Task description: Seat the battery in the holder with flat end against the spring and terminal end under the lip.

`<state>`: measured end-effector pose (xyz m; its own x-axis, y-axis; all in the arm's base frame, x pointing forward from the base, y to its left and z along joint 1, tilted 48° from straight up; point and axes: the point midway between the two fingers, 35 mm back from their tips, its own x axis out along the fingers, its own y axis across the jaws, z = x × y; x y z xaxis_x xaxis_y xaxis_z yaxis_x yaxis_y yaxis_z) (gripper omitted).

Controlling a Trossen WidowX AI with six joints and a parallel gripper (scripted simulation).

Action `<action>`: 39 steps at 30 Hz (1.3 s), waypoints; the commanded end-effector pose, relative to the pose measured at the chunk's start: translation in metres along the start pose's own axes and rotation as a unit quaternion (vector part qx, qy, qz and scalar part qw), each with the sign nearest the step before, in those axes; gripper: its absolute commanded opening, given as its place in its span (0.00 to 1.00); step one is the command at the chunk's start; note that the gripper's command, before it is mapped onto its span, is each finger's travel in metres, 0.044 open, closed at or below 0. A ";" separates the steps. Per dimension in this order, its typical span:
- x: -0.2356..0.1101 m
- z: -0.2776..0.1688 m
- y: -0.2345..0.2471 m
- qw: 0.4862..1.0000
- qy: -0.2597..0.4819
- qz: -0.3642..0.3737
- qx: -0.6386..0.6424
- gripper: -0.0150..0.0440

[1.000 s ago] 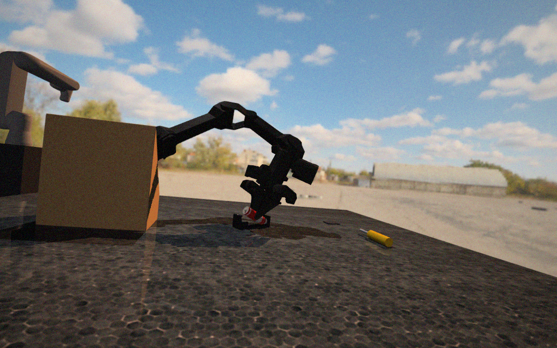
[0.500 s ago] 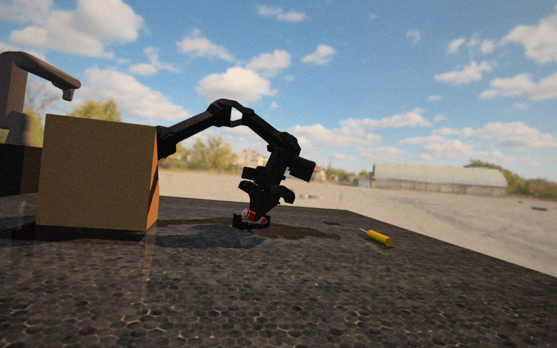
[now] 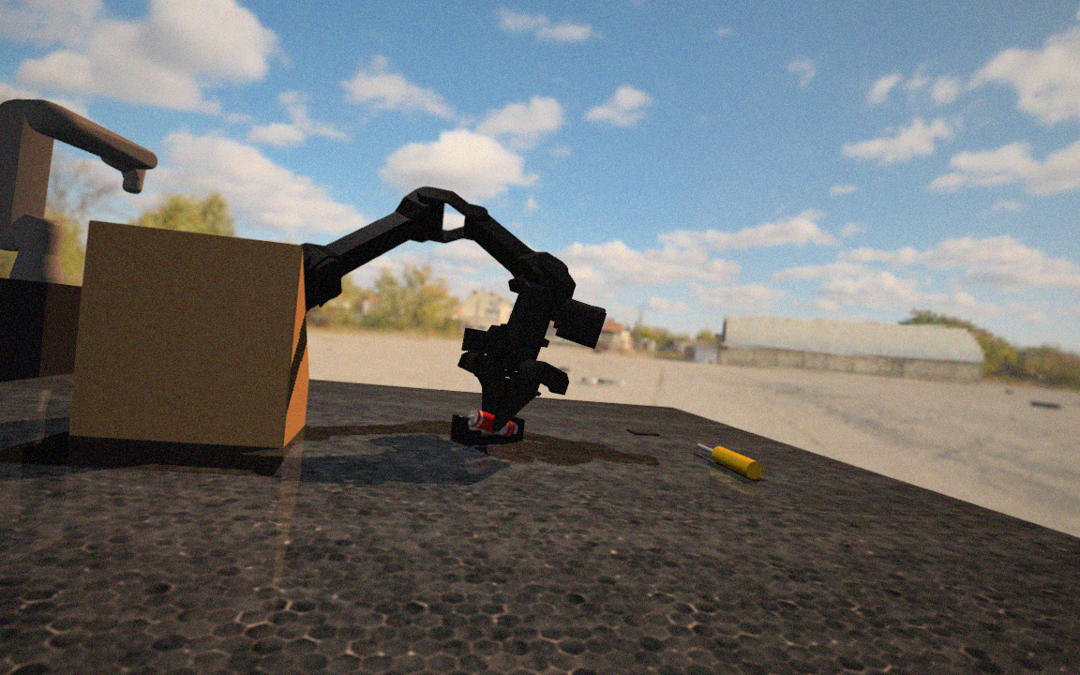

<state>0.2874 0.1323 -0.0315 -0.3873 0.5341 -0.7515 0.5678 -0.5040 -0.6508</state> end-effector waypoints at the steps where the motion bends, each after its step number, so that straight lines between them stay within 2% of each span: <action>1: 0.001 -0.006 0.003 1.000 0.021 0.003 -0.004 0.38; 39: 0.006 0.000 -0.001 0.993 0.118 0.005 -0.003 0.38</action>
<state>0.2825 0.1318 -0.0361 -0.2193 0.6571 -0.7212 0.5652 -0.5170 -0.6428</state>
